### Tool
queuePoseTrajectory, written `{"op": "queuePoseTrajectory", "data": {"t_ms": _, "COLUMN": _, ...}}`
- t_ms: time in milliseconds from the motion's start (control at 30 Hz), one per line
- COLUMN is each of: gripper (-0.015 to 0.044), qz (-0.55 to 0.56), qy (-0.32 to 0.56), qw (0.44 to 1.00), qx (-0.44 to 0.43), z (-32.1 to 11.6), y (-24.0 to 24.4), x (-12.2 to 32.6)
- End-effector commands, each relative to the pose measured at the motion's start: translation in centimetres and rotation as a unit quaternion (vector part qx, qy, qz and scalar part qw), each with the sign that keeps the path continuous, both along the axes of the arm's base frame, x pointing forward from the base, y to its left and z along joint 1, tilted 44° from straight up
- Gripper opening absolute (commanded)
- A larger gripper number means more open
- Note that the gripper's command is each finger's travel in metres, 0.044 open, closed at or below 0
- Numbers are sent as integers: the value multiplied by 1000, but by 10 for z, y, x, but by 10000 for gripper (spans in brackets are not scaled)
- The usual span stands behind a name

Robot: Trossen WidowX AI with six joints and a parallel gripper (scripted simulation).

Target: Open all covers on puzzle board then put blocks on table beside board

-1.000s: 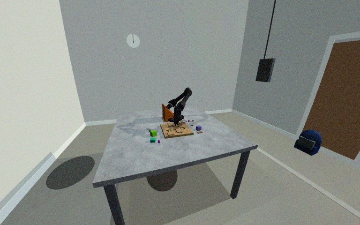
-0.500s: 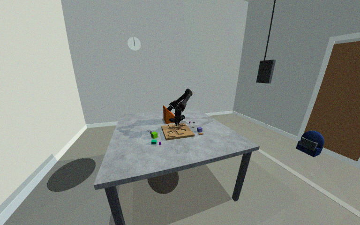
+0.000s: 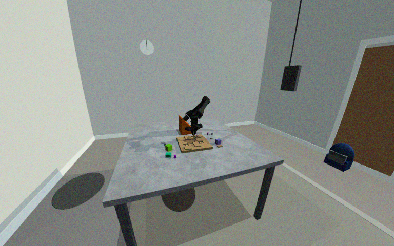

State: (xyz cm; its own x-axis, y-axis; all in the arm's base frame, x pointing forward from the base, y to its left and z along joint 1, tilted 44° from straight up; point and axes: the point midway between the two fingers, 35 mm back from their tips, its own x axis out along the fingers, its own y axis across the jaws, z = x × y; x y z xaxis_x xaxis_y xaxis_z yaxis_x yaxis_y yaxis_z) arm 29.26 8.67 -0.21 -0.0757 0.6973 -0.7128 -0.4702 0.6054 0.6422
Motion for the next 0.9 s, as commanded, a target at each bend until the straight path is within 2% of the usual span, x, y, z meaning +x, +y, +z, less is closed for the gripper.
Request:
{"op": "queuePoseTrajectory", "data": {"t_ms": 0, "gripper": 80, "qz": 2, "qy": -4, "qw": 1000, "qx": -3, "z": 7, "y": -7, "x": 2}}
{"op": "queuePoseTrajectory", "data": {"t_ms": 367, "gripper": 80, "qz": 2, "qy": -3, "qw": 1000, "qx": -3, "z": 26, "y": -24, "x": 3}}
{"op": "queuePoseTrajectory", "data": {"t_ms": 867, "gripper": 80, "qz": 2, "qy": -4, "qw": 1000, "qx": -14, "z": 63, "y": 15, "x": -4}}
